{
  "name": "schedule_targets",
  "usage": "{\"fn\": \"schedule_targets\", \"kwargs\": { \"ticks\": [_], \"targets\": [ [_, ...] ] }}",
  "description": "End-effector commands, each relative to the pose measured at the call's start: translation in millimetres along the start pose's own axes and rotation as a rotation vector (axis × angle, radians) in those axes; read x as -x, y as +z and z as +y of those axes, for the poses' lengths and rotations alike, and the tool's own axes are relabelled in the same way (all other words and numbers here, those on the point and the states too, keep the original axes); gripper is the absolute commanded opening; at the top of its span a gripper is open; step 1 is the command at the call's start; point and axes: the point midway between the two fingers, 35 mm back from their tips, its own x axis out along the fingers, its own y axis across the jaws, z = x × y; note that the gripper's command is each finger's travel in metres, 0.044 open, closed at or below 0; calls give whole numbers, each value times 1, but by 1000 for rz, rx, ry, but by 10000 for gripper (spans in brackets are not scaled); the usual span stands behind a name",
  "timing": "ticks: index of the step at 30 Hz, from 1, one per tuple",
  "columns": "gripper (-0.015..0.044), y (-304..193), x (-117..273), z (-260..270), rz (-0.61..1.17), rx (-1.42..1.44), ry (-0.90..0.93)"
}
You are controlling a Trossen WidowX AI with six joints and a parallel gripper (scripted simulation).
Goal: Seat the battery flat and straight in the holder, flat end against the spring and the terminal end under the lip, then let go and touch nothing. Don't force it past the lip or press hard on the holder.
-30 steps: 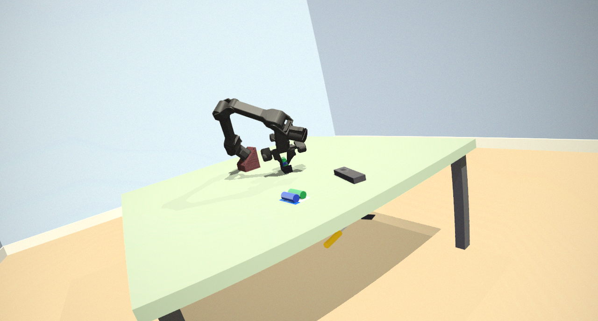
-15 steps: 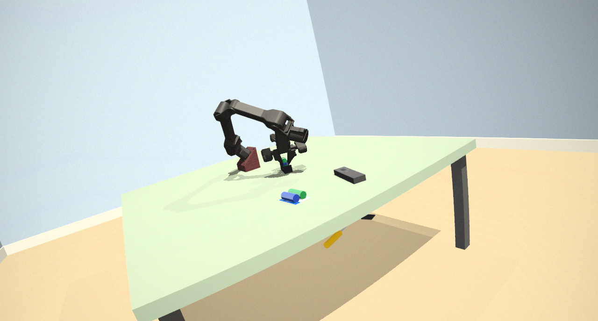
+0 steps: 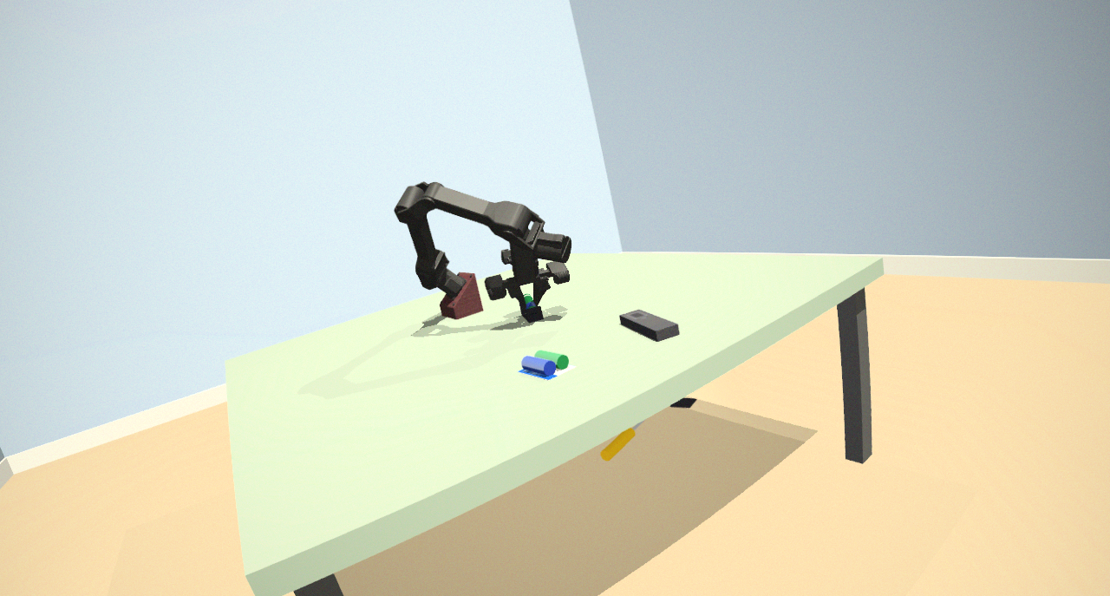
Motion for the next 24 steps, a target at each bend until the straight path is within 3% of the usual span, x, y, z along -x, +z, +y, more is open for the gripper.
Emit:
{"fn": "schedule_targets", "kwargs": {
  "ticks": [1,24],
  "targets": [
    [82,-4,0,-1,43,0,-4],
    [82,-2,-6,-3,190,3,1]
  ]
}}
